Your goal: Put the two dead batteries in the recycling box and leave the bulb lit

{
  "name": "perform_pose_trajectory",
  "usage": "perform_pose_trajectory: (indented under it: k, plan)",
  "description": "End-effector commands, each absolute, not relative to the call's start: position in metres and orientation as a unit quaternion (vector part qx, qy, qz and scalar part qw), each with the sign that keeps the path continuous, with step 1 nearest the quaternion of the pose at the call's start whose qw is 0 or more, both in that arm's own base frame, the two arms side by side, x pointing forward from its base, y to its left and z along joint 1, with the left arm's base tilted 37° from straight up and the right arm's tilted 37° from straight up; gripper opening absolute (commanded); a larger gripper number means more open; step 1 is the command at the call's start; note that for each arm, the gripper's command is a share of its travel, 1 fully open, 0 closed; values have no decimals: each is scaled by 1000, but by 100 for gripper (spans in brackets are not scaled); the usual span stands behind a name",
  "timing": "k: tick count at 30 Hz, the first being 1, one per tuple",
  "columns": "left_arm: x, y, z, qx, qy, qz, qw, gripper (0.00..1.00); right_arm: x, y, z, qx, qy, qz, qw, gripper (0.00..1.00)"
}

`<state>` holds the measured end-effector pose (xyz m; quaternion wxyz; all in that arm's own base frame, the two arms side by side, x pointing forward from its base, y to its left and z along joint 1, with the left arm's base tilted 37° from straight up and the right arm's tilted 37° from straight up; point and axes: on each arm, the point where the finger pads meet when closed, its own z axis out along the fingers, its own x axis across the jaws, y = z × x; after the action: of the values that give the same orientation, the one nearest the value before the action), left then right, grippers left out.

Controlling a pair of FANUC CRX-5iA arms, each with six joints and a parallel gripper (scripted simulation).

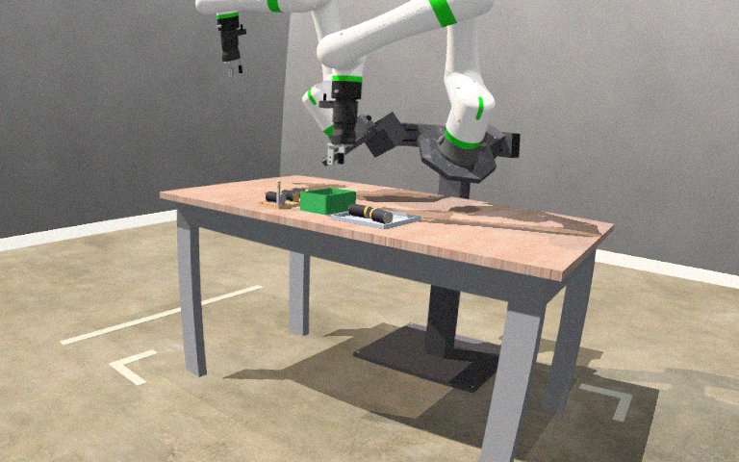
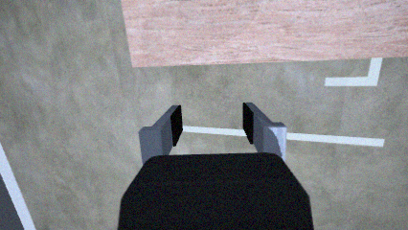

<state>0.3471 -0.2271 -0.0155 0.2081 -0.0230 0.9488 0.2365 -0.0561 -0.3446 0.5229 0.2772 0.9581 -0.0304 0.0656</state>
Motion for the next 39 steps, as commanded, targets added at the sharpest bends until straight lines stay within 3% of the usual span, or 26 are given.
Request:
perform_pose_trajectory:
  k: [1, 17, 39]
  plan:
    - [347, -234, -19, -23, 949, 236, 208, 90, -57, -344, 524, 958, -31, 65, 278, 100]
    - [341, -367, -97, -23, 949, 236, 208, 90, -57, -344, 524, 958, -31, 65, 278, 100]
    - [341, -371, -99, 0, 949, 241, 202, 90, -57, -344, 524, 958, -31, 65, 278, 100]
